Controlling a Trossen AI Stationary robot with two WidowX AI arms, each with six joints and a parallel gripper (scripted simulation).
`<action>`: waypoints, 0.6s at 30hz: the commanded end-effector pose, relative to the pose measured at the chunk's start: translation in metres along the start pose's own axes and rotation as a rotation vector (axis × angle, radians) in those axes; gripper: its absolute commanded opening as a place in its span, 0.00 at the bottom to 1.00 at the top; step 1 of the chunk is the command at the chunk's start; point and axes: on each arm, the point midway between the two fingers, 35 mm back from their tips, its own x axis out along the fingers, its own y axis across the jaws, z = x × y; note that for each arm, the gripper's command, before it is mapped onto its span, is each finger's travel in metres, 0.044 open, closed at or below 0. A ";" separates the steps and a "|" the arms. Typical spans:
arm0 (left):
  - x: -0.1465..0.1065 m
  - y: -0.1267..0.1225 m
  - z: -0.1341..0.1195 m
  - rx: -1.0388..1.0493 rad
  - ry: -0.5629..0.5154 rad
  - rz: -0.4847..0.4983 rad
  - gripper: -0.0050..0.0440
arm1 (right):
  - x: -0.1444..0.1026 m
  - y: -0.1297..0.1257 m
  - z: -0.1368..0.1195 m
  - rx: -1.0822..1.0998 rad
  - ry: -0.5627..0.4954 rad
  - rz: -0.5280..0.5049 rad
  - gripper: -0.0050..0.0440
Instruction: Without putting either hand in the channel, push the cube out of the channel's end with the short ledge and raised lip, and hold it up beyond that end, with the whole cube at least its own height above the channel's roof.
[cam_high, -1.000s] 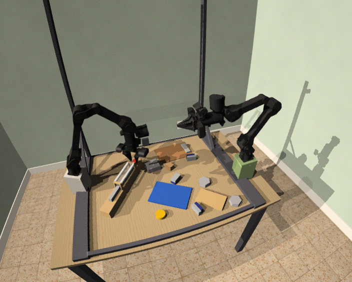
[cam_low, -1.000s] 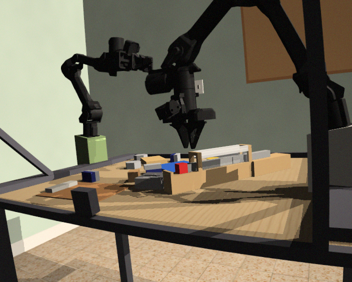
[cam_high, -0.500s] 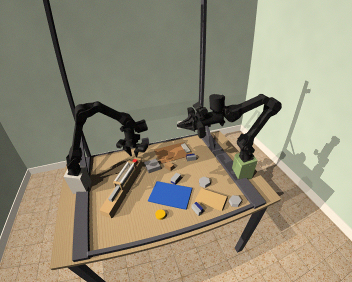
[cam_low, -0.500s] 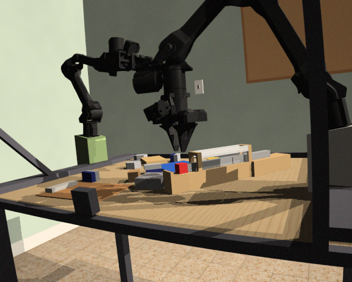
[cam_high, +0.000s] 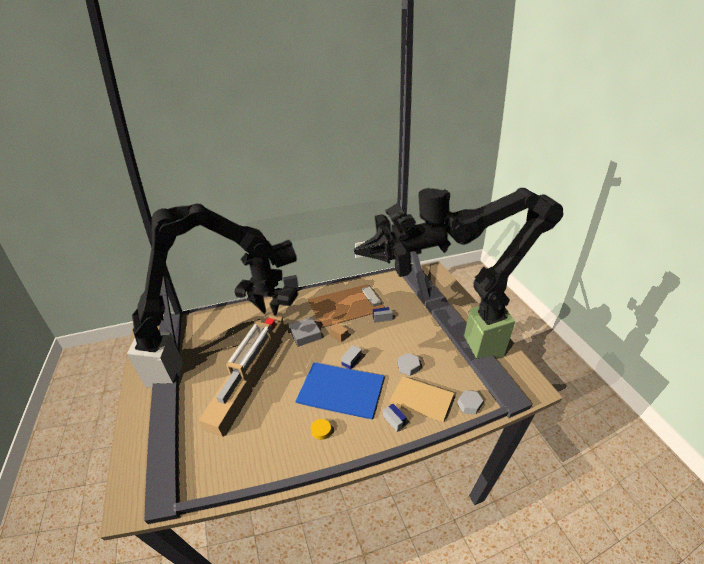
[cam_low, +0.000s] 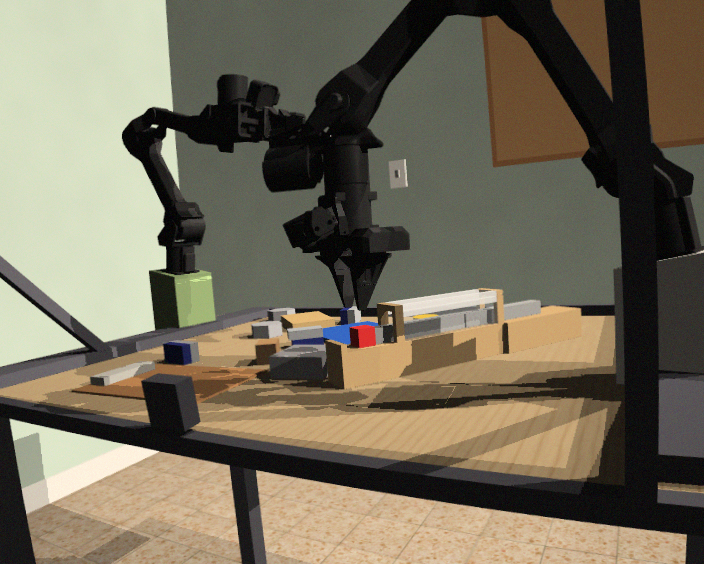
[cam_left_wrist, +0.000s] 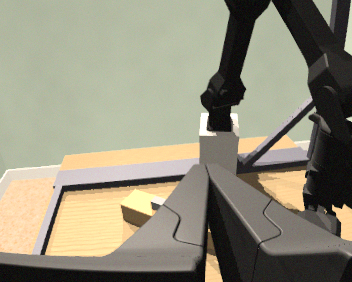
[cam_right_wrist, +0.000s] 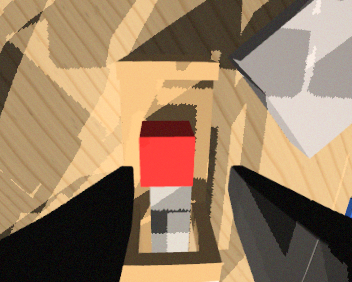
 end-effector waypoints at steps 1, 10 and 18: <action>-0.001 0.000 0.008 0.003 -0.021 -0.002 0.10 | 0.010 0.003 -0.003 -0.004 -0.003 0.000 0.45; -0.001 0.000 0.008 0.003 -0.021 -0.002 0.10 | 0.024 0.005 -0.005 -0.004 -0.003 0.002 0.45; -0.001 0.000 0.008 0.003 -0.021 -0.002 0.10 | 0.037 0.004 -0.004 -0.006 0.003 0.010 0.45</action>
